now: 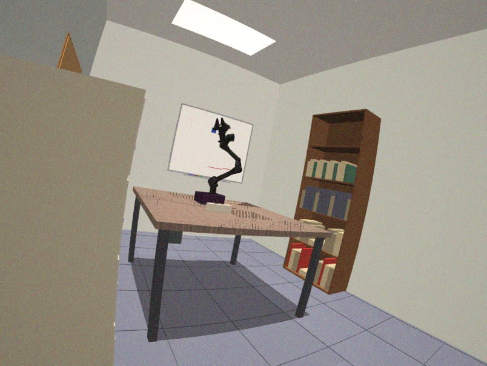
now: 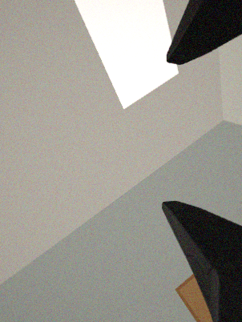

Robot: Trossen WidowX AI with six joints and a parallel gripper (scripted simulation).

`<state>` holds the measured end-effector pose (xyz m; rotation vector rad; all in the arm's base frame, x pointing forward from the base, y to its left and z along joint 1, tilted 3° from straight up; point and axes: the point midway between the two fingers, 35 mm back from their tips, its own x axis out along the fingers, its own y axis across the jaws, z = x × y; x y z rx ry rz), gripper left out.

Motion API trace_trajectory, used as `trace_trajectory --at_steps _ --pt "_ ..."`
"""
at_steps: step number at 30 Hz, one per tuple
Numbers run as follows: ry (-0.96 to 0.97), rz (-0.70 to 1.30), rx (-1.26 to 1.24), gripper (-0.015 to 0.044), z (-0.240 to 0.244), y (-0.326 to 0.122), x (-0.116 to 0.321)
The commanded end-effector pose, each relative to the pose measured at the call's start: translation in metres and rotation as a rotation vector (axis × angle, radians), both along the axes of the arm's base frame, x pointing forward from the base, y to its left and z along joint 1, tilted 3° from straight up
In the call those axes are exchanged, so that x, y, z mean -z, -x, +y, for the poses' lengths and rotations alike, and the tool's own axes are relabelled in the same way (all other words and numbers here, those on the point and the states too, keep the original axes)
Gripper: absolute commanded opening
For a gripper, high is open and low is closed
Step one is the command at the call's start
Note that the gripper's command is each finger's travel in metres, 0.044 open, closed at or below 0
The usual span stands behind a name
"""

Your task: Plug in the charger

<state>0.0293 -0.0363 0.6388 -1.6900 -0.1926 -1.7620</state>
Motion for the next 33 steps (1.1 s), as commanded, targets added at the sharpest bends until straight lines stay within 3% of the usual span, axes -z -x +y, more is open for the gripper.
trace_trajectory --at_steps 1,33 --pt "-0.001 -0.001 -0.001 0.0426 0.000 0.000 0.000" --pt "-0.340 -0.341 -0.459 0.0440 -0.119 0.053 0.040"
